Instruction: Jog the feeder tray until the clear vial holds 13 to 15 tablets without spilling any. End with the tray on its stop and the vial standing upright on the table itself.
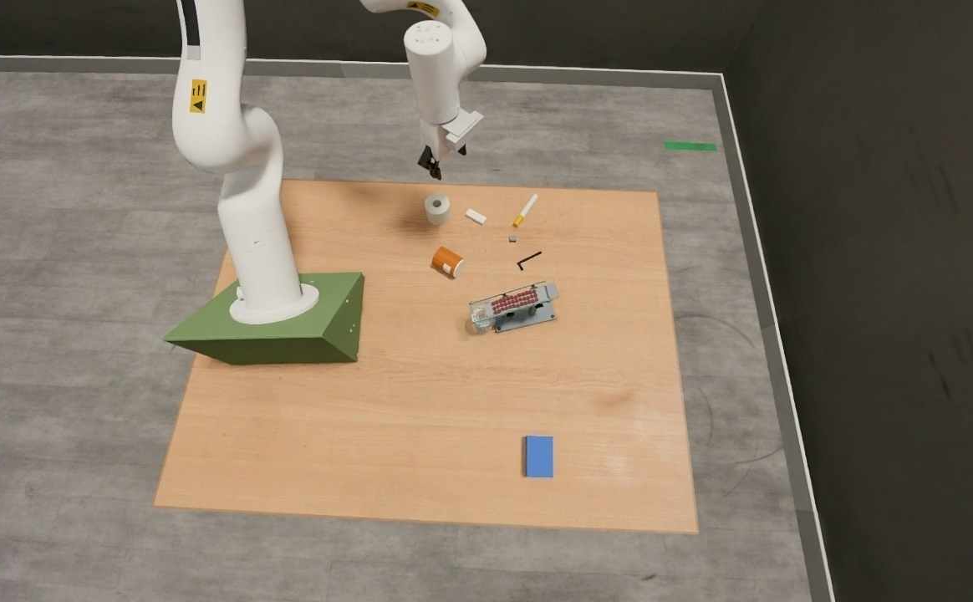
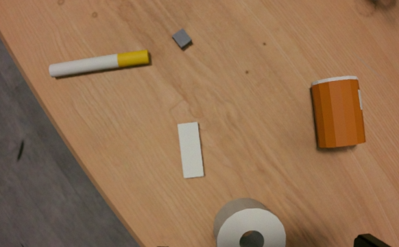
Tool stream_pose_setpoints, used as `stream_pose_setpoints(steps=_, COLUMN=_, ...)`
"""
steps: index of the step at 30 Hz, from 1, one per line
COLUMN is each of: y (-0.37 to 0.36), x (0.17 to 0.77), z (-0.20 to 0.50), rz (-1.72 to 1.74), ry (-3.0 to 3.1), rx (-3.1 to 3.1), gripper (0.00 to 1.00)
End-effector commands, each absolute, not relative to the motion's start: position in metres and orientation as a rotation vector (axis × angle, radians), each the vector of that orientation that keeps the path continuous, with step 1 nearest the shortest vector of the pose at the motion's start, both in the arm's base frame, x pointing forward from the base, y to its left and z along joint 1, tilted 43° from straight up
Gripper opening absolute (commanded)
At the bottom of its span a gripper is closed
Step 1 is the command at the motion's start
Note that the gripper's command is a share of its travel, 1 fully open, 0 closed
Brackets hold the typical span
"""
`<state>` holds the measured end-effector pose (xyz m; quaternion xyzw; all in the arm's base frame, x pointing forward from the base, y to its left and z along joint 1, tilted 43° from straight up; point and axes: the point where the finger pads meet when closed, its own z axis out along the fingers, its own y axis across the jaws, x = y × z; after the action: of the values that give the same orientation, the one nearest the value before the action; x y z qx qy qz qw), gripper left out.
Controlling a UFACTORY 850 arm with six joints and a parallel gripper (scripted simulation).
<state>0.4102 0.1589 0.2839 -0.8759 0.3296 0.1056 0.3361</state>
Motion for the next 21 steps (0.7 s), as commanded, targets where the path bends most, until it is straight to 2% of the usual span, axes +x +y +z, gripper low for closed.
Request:
stream_pose_setpoints(steps=1, y=0.159, x=0.411, z=0.284, rz=0.274, ry=0.859, rx=-2.284, gripper=1.00)
stream_pose_setpoints(steps=17, y=0.159, x=0.411, z=0.284, rz=0.274, ry=0.859, rx=-2.284, gripper=1.00)
stream_pose_setpoints(steps=18, y=0.159, x=0.411, z=0.284, rz=0.273, ry=0.859, rx=-2.284, gripper=0.00)
stream_pose_setpoints(steps=21, y=0.154, x=0.424, z=0.284, rz=0.261, ry=0.824, rx=-2.293, gripper=0.00)
